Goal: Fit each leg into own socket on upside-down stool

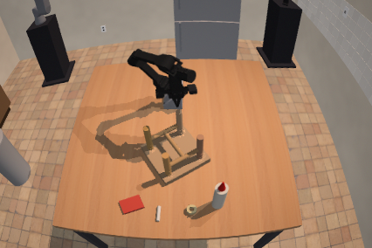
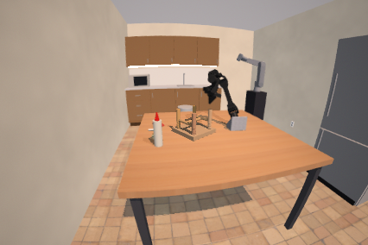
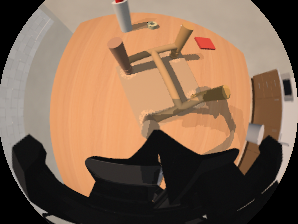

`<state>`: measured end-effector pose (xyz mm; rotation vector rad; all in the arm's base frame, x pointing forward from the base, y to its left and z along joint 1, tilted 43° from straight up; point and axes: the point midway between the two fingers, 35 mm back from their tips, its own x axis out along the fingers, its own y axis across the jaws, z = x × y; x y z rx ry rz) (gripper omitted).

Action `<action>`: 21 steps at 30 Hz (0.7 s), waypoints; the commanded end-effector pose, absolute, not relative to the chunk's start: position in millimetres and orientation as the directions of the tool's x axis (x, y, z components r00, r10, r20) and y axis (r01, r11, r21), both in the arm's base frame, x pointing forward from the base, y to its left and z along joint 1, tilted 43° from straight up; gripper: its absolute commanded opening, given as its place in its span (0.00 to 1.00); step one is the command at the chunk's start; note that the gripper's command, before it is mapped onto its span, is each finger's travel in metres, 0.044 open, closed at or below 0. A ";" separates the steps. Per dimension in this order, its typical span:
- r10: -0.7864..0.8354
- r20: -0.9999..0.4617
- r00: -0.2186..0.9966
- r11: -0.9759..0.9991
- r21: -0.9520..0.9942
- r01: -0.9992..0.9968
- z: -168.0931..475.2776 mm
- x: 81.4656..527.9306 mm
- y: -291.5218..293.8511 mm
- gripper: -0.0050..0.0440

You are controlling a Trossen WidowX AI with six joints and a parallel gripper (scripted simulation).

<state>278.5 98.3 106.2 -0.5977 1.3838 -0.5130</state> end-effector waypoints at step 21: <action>-0.660 -0.744 0.109 0.745 -0.666 -0.032 80.1 266.6 82.5 0.10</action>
